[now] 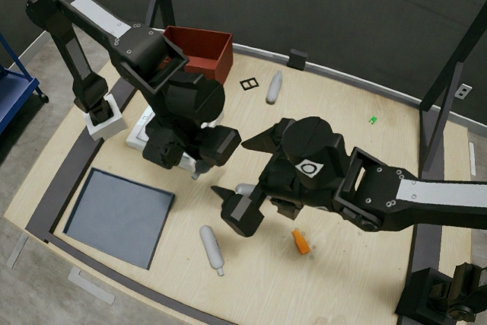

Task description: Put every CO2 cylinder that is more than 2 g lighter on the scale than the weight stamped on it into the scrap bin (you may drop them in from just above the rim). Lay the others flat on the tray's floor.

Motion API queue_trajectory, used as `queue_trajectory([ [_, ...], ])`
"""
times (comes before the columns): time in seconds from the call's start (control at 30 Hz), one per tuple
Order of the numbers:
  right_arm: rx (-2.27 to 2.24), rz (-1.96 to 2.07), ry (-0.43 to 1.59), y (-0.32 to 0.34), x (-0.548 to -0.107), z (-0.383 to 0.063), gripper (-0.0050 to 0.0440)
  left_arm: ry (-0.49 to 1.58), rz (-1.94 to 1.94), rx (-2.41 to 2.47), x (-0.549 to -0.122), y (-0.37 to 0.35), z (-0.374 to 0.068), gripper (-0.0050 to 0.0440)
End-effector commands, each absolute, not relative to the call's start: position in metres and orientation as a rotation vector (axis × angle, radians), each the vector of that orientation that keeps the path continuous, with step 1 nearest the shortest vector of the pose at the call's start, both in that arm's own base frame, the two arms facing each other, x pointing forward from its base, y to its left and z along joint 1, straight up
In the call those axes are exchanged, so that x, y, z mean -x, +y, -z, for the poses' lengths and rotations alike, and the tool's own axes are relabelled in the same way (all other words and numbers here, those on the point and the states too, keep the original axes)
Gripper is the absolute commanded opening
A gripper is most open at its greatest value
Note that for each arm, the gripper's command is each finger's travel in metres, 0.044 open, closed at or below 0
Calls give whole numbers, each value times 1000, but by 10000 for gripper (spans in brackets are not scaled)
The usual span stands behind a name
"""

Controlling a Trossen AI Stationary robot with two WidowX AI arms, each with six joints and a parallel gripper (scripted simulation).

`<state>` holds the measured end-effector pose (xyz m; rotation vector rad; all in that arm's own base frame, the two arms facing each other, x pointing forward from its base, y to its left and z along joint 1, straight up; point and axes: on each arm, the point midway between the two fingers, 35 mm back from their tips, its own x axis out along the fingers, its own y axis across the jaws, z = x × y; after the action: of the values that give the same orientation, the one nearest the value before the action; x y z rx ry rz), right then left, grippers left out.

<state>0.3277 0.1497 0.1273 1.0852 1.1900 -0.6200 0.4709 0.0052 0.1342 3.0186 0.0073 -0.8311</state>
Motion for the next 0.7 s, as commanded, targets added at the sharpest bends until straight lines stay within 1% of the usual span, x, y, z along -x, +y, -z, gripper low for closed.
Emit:
queue_trajectory([
  [0.0, -1105, 597, 1170, 151, -330, -138, -50, 5, 793, -3034, -479, 5, -144, 440],
  [0.3, -1105, 597, 1170, 151, -330, -138, -50, 5, 808, -3030, -476, 5, -140, 440],
  [0.47, -1105, 597, 1170, 151, -330, -138, -50, 39, 915, -2916, -467, -11, -108, 440],
  [0.57, -1105, 597, 1170, 151, -330, -138, -50, 86, 814, -2780, -461, -20, -126, 440],
  [0.67, -1105, 597, 1170, 151, -330, -138, -50, 110, 763, -2671, -459, -27, -131, 440],
])
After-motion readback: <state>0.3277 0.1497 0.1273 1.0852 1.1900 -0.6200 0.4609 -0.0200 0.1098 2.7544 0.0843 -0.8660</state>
